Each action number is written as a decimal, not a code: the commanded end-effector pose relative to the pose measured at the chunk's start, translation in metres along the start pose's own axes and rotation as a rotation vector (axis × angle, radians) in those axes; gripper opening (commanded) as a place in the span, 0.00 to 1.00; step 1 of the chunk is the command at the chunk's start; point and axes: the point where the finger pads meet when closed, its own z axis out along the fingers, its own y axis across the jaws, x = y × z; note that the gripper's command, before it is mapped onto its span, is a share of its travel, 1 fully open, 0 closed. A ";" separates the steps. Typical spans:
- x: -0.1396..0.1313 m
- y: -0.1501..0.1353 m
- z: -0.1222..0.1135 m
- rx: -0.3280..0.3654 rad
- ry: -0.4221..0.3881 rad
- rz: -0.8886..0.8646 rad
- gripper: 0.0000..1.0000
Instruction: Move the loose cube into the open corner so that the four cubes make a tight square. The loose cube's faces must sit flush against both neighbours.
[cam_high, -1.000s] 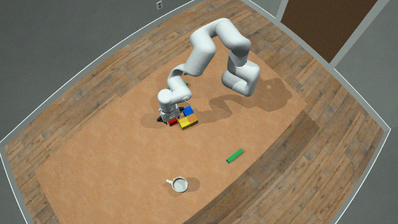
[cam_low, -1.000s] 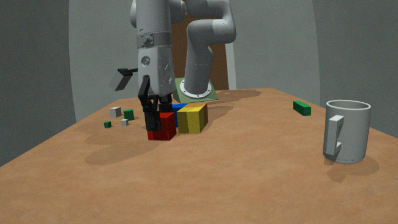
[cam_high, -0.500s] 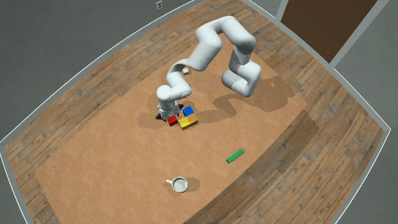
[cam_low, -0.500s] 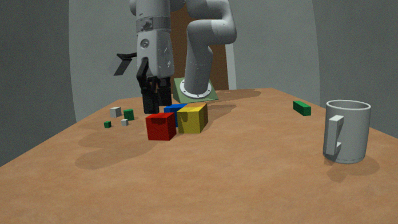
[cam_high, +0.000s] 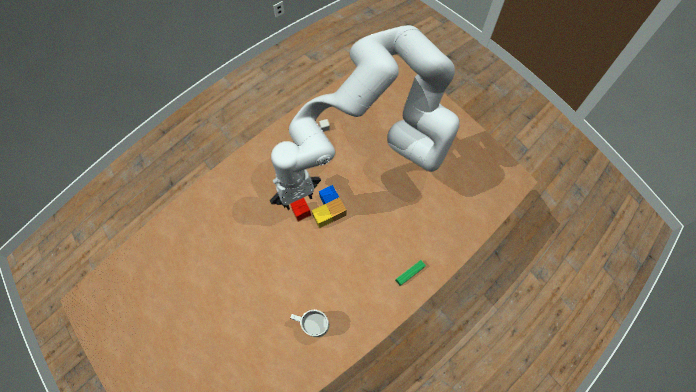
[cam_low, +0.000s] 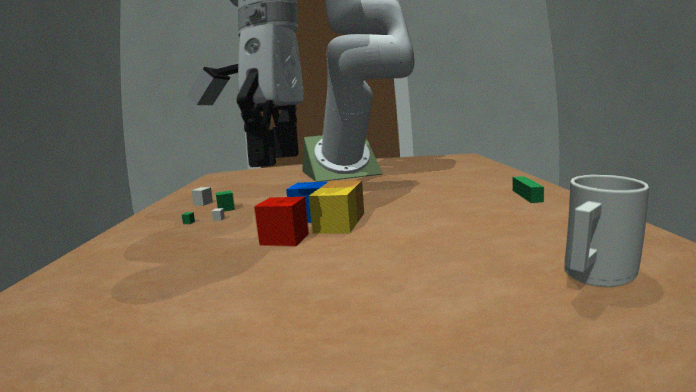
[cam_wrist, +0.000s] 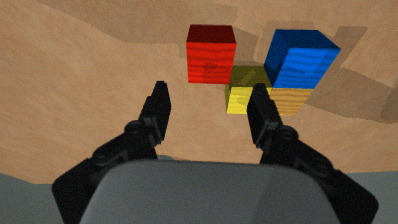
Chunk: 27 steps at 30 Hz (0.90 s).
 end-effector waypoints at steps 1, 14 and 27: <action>0.000 -0.001 -0.010 0.004 0.000 0.000 0.79; 0.000 -0.001 -0.015 0.004 0.000 0.000 0.79; 0.000 -0.001 -0.015 0.004 0.000 0.000 0.00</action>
